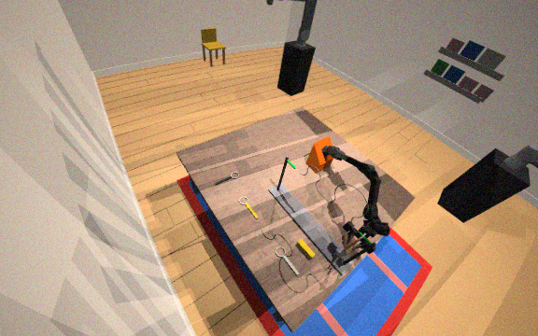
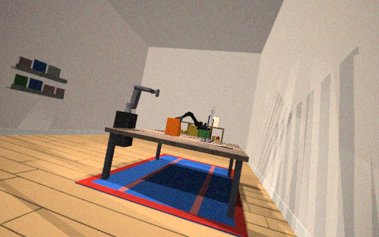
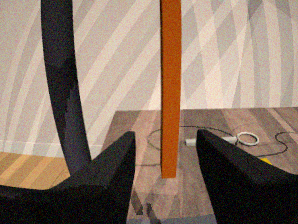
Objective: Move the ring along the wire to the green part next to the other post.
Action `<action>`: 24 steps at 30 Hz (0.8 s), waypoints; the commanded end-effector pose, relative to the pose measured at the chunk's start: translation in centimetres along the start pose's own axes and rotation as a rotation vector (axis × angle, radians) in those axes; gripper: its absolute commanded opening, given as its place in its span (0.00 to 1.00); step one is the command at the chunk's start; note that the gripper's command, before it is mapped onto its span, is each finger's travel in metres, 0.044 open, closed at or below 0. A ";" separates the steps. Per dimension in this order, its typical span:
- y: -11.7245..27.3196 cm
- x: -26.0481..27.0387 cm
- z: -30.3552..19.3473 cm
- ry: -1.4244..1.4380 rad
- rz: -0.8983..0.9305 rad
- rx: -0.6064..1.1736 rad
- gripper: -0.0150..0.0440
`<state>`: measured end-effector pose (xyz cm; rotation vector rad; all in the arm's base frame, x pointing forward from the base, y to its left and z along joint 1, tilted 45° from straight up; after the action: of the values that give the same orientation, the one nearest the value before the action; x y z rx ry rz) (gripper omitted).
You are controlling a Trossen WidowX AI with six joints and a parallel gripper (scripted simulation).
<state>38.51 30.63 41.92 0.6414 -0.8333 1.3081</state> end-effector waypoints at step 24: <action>-2.9 -0.2 -0.3 0.002 0.000 0.003 0.53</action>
<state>41.29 30.14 41.95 0.6381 -0.8320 1.3087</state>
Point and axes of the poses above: the point midway between the two fingers, 35 mm back from their tips, its own y axis back along the fingers, its own x axis across the jaws, z = x × y, the point moved 4 cm from there along y, back along the fingers, and after that the axes turned 8 degrees about -y, right-handed, at the moved point
